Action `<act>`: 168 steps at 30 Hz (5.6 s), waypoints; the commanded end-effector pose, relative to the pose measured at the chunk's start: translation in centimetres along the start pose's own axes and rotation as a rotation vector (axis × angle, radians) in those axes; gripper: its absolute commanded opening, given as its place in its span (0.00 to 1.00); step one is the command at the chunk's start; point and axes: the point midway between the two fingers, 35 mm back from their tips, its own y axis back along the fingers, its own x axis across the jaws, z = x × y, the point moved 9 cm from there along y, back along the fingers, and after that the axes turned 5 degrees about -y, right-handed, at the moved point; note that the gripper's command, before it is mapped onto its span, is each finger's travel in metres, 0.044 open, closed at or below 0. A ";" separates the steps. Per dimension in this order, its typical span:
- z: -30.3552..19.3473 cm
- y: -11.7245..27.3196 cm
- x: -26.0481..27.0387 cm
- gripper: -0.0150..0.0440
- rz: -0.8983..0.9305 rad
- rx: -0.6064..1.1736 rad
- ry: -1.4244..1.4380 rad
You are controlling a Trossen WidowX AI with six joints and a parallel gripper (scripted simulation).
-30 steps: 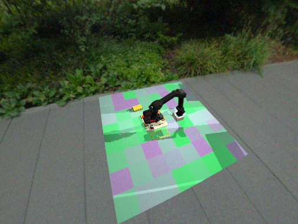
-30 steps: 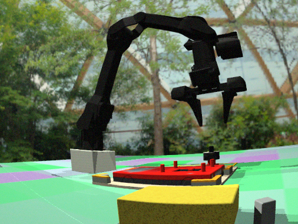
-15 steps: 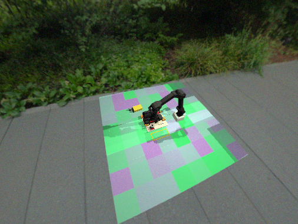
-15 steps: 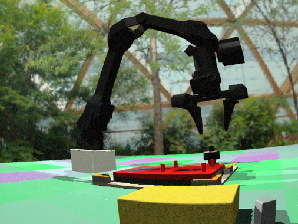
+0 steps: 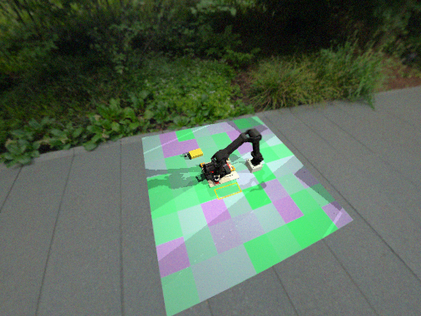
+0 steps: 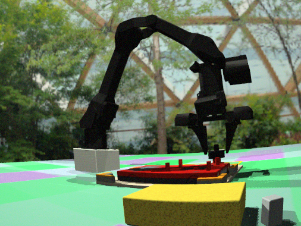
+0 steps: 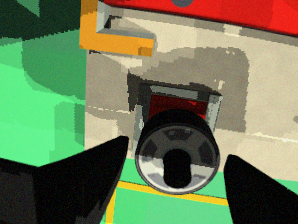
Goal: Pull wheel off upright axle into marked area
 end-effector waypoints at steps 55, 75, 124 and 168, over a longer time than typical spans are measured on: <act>0.0 1.5 0.0 0.25 0.001 -0.002 0.000; 0.0 2.1 0.0 0.25 0.003 -0.002 0.000; -0.1 4.4 0.0 0.25 0.005 -0.004 0.000; -9.2 7.1 -6.2 0.25 0.001 0.004 -0.001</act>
